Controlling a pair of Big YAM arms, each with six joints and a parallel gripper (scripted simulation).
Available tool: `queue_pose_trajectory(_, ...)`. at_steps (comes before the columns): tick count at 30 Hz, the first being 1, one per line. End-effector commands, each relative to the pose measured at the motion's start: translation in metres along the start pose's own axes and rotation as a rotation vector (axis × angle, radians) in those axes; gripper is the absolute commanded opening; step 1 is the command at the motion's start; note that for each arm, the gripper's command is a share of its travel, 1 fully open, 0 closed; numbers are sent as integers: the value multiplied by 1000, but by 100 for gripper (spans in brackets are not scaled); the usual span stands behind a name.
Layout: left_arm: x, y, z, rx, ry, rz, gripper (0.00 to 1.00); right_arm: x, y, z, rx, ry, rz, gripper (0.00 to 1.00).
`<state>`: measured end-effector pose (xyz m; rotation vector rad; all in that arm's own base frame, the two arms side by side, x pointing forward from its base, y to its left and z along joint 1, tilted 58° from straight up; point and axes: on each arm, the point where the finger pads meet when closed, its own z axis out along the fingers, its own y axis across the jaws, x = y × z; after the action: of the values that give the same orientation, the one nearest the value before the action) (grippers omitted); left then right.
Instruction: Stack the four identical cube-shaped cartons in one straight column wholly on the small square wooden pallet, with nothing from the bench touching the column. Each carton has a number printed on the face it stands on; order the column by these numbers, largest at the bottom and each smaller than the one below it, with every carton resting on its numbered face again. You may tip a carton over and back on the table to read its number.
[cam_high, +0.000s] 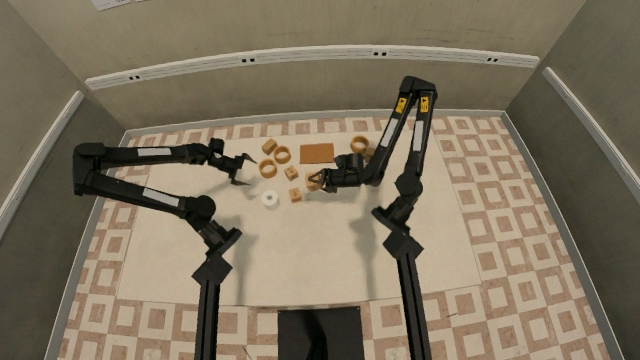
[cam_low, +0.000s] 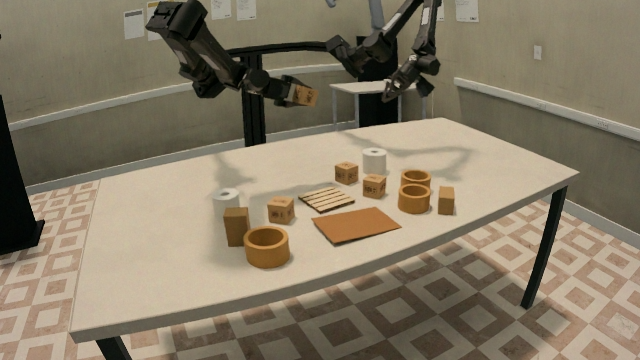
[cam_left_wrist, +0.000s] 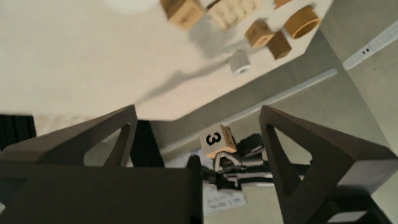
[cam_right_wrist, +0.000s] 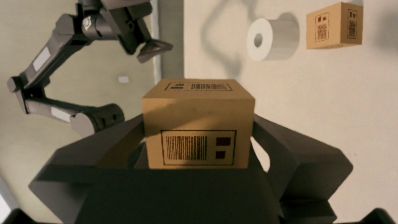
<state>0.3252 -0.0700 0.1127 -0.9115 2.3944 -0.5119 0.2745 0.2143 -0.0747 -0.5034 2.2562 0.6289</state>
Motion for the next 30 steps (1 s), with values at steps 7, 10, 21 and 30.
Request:
queue_pose_trajectory(7, 71, -4, 72, 86, 191, -383, 100, 7, 1, -4, 0, 19, -12, 50)
queue_pose_trajectory(10, 99, -3, 93, 108, 272, -454, 100, 7, 1, -4, 0, 19, -12, 50)
queue_pose_trajectory(21, 147, -8, 134, 164, 424, -571, 100, 7, 1, -4, 0, 19, -12, 50)
queue_pose_trajectory(30, 159, -8, 149, 187, 463, -582, 100, 7, 1, -4, 0, 19, -12, 50)
